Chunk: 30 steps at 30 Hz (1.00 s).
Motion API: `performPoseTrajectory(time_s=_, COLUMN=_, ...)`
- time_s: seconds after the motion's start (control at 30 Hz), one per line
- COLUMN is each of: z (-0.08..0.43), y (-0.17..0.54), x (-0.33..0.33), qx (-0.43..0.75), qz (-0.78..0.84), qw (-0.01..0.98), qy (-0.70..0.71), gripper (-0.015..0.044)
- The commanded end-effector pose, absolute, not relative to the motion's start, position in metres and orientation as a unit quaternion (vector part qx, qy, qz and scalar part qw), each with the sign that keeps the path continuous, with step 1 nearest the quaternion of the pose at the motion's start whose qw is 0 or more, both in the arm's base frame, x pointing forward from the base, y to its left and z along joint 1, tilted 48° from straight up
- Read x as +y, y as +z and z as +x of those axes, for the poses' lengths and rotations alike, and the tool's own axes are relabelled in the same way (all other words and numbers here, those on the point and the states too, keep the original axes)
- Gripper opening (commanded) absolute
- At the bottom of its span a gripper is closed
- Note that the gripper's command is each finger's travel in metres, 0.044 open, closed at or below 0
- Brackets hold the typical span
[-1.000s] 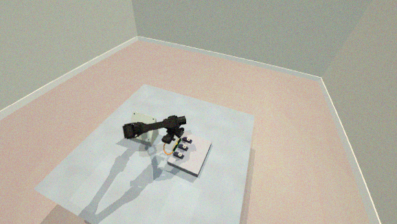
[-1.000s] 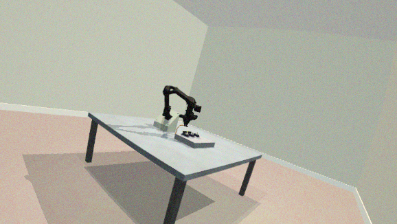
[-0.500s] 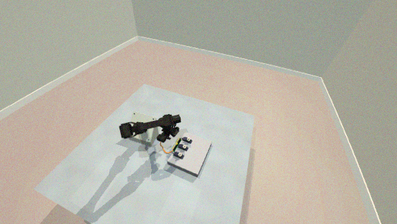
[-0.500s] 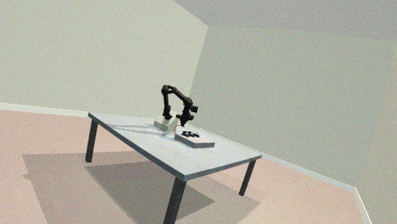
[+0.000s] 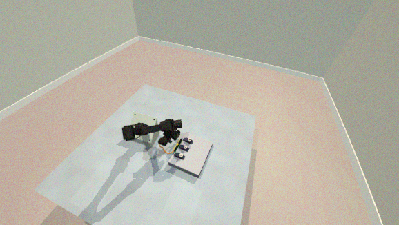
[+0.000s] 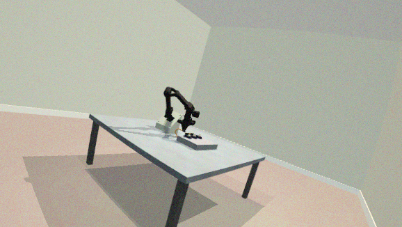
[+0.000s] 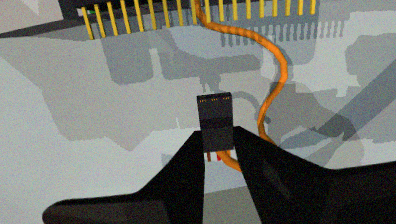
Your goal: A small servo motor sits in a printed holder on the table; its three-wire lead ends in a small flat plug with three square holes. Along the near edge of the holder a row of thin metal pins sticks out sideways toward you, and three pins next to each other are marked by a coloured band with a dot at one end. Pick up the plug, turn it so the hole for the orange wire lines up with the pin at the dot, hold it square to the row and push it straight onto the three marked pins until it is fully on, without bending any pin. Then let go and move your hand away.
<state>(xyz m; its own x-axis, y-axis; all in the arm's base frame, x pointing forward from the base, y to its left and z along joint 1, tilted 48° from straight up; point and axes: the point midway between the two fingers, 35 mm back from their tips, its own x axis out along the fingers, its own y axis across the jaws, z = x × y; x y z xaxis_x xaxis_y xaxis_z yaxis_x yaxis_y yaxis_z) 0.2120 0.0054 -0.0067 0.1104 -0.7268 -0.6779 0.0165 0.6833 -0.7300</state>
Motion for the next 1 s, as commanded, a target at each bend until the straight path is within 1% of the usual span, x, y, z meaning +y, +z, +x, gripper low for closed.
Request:
performPoseTrajectory(time_s=0.0, z=0.225, y=-0.005, x=0.006, qx=0.607, qz=-0.292, qw=0.687, qy=-0.271, gripper=0.0000)
performPoseTrajectory(time_s=0.17, z=0.242, y=0.000, x=0.008, qx=0.607, qz=-0.292, qw=0.687, qy=-0.272, gripper=0.0000)
performPoseTrajectory(time_s=0.97, z=0.253, y=-0.001, x=0.008, qx=0.607, qz=-0.292, qw=0.687, qy=-0.272, gripper=0.0000)
